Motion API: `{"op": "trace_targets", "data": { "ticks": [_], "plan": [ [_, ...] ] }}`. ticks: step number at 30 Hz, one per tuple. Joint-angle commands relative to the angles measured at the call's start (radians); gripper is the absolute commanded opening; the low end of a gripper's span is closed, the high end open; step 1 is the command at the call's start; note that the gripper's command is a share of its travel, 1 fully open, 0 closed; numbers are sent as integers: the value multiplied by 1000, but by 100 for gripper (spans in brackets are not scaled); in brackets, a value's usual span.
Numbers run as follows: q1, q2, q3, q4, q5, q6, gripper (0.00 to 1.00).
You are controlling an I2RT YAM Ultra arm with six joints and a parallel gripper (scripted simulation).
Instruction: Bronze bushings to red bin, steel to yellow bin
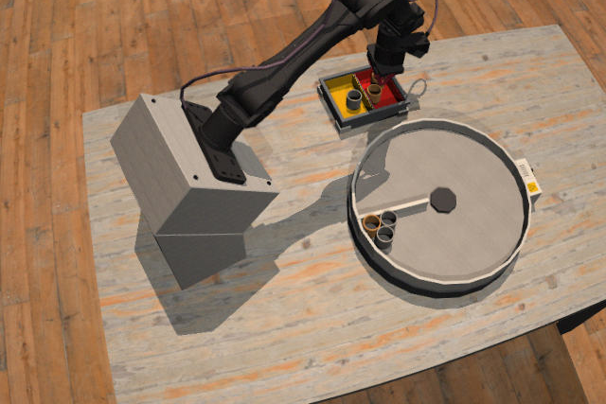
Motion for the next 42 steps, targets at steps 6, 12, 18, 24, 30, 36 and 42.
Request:
{"op": "trace_targets", "data": {
  "ticks": [6, 12, 18, 24, 30, 36, 42],
  "plan": [
    [7, -15, 26, 5, -2, -2, 15],
    [7, -15, 26, 5, -2, -2, 15],
    [7, -24, 22, 1, -2, -1, 15],
    [17, -53, -15, -28, 10, 9, 15],
    [23, -90, -36, -54, 15, 15, 15],
    [38, -160, -38, -109, 25, 25, 15],
    [53, -218, -37, -166, 35, 36, 15]
  ]
}}
